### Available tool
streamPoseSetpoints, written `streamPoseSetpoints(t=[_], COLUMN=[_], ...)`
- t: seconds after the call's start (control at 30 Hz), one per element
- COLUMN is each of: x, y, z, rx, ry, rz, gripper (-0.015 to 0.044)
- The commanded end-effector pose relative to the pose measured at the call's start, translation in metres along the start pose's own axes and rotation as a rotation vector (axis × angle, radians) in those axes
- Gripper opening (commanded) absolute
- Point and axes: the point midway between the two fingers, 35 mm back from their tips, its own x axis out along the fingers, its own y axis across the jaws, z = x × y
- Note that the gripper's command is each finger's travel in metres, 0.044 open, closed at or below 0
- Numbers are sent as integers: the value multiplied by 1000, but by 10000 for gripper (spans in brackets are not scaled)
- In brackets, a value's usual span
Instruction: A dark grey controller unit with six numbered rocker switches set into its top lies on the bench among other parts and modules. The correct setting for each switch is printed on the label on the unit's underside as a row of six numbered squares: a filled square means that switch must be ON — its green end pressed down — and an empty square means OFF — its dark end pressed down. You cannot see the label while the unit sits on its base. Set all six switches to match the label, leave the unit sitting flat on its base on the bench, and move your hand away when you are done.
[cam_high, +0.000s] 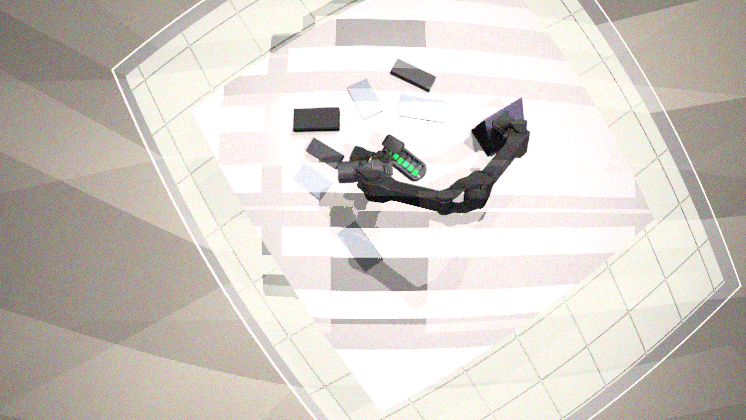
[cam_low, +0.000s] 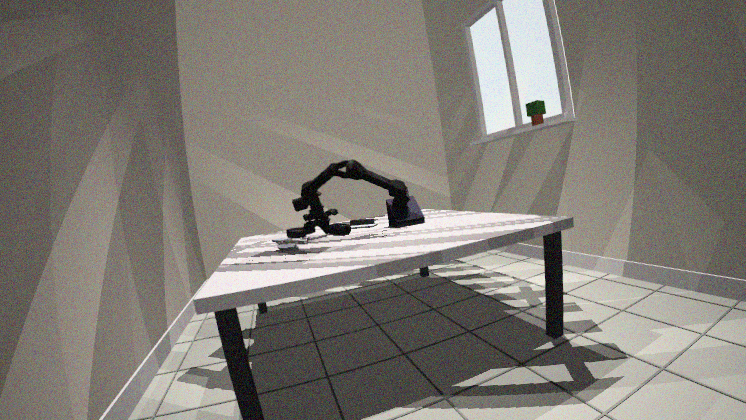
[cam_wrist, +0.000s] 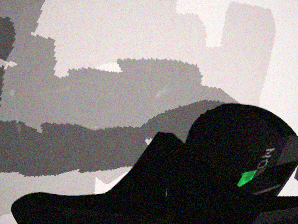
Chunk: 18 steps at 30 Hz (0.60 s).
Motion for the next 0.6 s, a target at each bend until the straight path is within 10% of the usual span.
streamPoseSetpoints(t=[0.0,0.57], x=[3,7], y=[-9,-23], z=[-1,0], rx=[5,6], ry=[8,8], rz=[-13,-13], gripper=[0,0])
